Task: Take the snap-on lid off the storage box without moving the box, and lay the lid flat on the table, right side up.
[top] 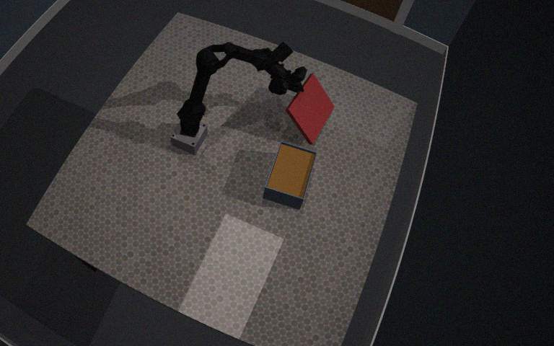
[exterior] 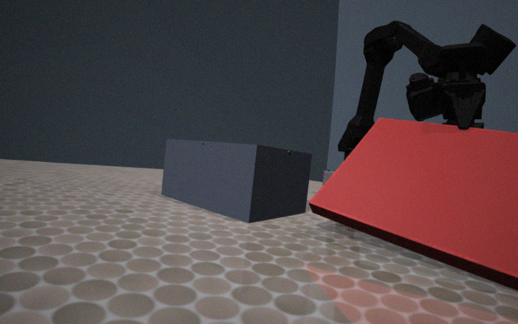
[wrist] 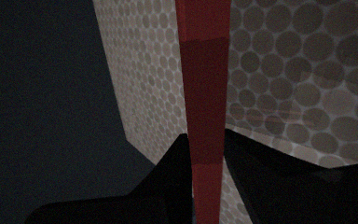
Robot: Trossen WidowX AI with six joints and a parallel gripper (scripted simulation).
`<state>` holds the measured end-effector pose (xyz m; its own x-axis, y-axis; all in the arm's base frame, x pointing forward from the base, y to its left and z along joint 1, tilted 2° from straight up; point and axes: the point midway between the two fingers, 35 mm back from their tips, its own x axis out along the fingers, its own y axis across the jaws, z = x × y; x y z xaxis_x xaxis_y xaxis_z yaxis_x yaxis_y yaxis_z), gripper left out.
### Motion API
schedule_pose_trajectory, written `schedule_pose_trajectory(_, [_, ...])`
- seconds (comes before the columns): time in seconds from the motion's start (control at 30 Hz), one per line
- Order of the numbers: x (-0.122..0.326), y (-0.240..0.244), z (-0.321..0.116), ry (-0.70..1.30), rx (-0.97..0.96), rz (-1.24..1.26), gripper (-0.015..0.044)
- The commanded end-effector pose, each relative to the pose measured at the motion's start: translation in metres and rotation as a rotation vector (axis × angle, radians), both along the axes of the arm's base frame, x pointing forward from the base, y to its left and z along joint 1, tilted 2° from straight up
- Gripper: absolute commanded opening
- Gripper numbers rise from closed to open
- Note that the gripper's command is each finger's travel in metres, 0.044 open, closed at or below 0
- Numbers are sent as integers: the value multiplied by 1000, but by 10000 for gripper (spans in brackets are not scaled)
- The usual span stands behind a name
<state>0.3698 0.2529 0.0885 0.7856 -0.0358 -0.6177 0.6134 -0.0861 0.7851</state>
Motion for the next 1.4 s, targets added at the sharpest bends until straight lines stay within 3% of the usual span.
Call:
schedule_pose_trajectory(0.0, [-4, -3, -23, 39, -33, 5, 0])
schedule_pose_trajectory(1.37, [-4, -3, -56, 39, -33, 5, 0])
